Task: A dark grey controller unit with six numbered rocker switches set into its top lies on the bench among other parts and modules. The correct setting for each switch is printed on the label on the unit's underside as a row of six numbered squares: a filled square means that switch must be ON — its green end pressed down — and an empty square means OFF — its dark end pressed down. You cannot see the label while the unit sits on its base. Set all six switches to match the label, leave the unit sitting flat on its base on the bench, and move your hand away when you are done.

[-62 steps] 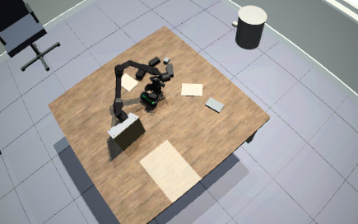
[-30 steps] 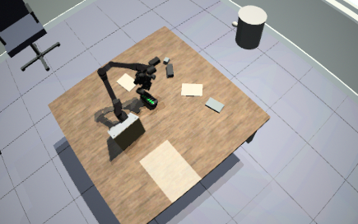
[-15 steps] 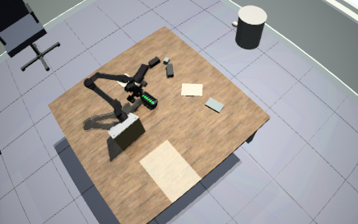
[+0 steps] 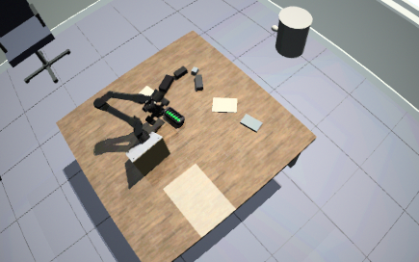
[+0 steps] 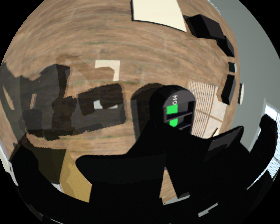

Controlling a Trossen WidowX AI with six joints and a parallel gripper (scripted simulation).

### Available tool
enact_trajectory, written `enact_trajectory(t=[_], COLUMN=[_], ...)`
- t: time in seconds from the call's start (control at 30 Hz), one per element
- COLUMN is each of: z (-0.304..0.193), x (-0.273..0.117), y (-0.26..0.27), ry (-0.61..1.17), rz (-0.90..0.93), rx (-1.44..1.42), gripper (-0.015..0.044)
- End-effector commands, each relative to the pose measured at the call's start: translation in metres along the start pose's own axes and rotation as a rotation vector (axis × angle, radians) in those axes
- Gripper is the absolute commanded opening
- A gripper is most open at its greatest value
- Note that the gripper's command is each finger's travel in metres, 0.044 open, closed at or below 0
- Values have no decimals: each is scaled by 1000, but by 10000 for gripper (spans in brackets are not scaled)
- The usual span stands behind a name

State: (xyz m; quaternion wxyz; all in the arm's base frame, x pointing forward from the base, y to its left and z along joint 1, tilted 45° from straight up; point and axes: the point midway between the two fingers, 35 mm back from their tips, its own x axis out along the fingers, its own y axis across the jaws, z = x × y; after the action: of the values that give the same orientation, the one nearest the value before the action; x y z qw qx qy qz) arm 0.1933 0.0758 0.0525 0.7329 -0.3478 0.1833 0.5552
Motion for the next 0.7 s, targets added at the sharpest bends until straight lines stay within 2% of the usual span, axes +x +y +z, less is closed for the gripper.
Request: enact_trajectory(t=[0.0,0.33,0.67], z=[0,1,6], x=[0,0,-9], y=[0,1,-34], ry=[0,-1,87], rz=[0,-1,139], rx=[0,0,-5], gripper=[0,0,263])
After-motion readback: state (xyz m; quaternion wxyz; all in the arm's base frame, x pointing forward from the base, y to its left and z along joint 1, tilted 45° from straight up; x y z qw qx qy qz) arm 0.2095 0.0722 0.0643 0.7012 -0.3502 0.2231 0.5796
